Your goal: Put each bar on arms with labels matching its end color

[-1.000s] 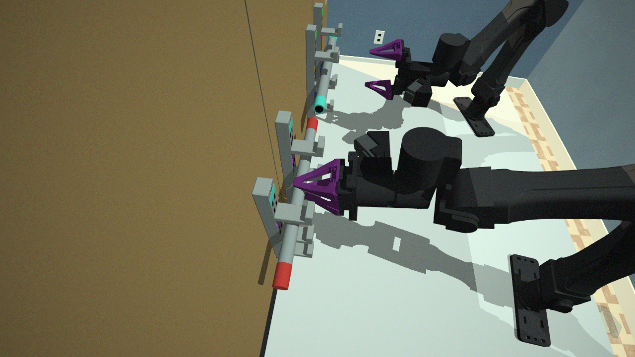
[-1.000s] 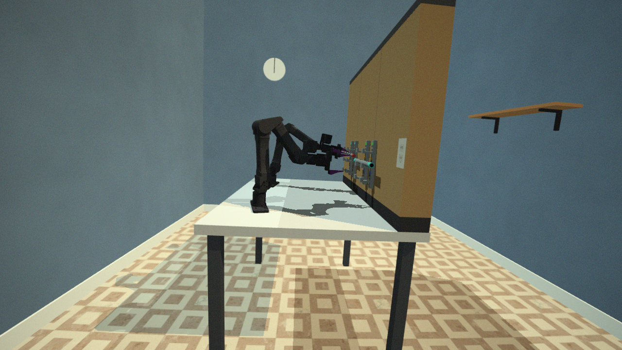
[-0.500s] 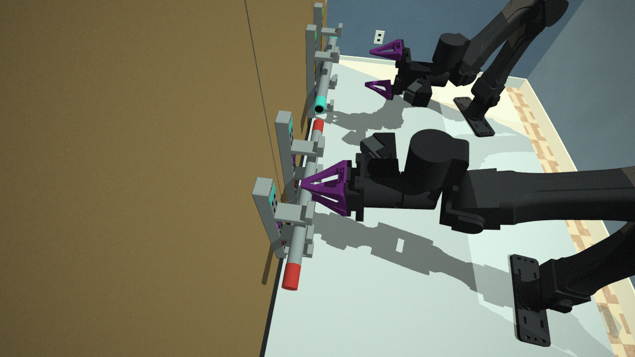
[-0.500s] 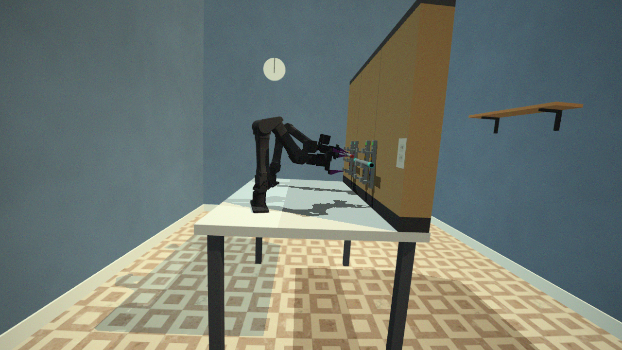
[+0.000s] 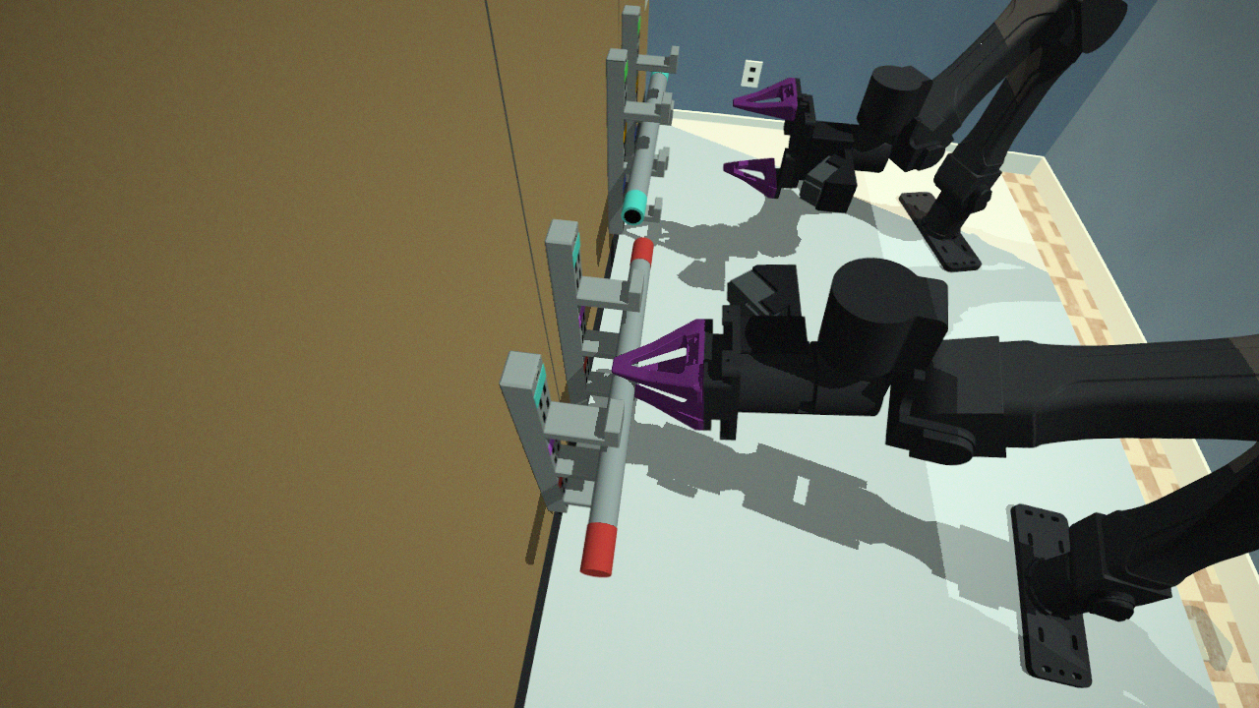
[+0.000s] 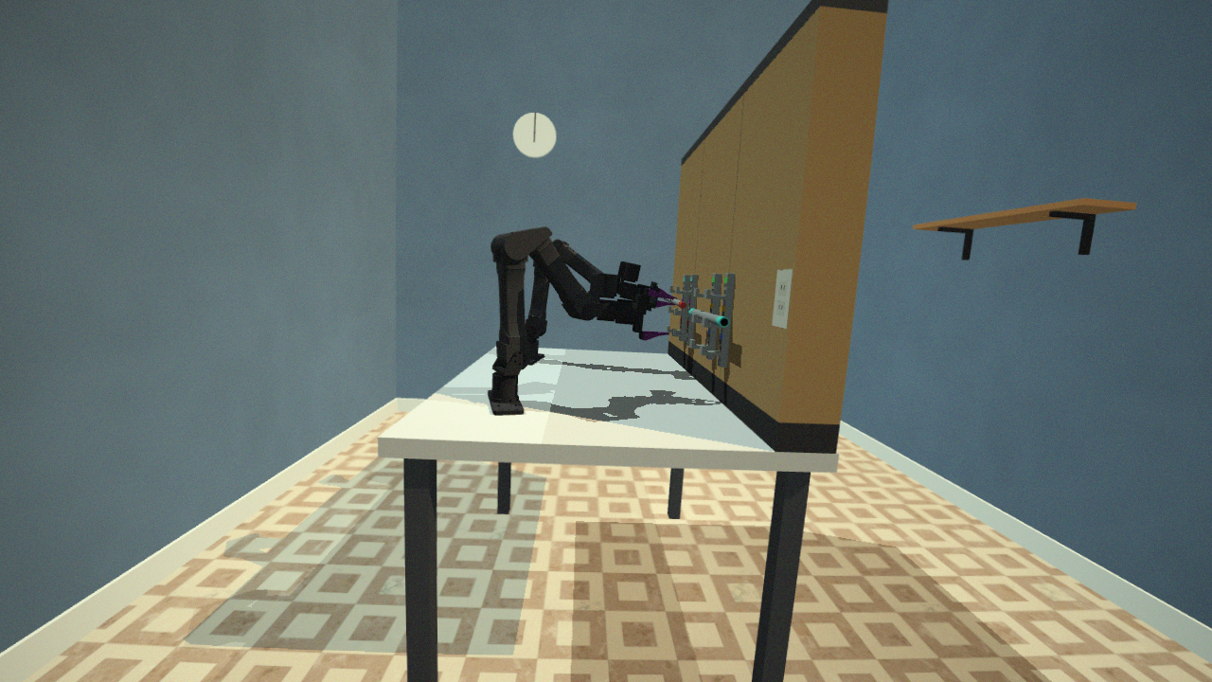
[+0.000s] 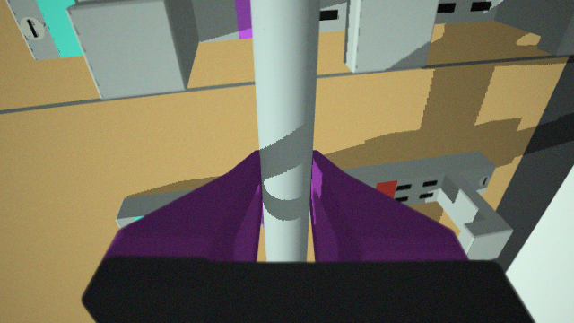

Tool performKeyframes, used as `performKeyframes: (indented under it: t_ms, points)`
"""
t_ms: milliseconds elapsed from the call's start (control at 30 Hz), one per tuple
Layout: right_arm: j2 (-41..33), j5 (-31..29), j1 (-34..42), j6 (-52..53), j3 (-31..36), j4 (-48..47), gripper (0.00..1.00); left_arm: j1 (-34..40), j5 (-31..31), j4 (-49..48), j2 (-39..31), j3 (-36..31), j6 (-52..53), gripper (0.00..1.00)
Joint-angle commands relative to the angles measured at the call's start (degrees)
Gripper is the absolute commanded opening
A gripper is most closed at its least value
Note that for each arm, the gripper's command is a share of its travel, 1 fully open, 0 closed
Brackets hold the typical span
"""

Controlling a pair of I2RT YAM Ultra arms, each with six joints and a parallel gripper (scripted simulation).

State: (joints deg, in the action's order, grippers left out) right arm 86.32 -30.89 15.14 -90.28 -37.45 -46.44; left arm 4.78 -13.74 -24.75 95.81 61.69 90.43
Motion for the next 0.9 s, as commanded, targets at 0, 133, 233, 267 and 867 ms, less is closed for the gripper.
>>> performKeyframes:
  t_ms: [0, 133, 233, 267, 867]
  points:
    - [0.06, -0.26, 0.54, 0.32, -0.21, -2.22, 1.00, 0.42, 0.32, -5.09, -3.65, 0.46, -0.47, 0.00]
    - [0.06, -0.26, 0.54, 0.32, -0.21, -2.22, 1.00, 0.55, 0.19, -5.20, -4.25, -0.24, -0.49, 0.00]
    - [0.06, -0.26, 0.54, 0.32, -0.21, -2.22, 1.00, 0.64, 0.10, -5.29, -4.74, -0.83, -0.50, 0.00]
    - [0.06, -0.26, 0.54, 0.32, -0.21, -2.22, 1.00, 0.67, 0.07, -5.32, -4.92, -1.04, -0.51, 0.00]
    - [0.06, -0.26, 0.54, 0.32, -0.21, -2.22, 1.00, 1.23, -0.46, -5.76, -7.71, -4.29, -0.56, 0.00]
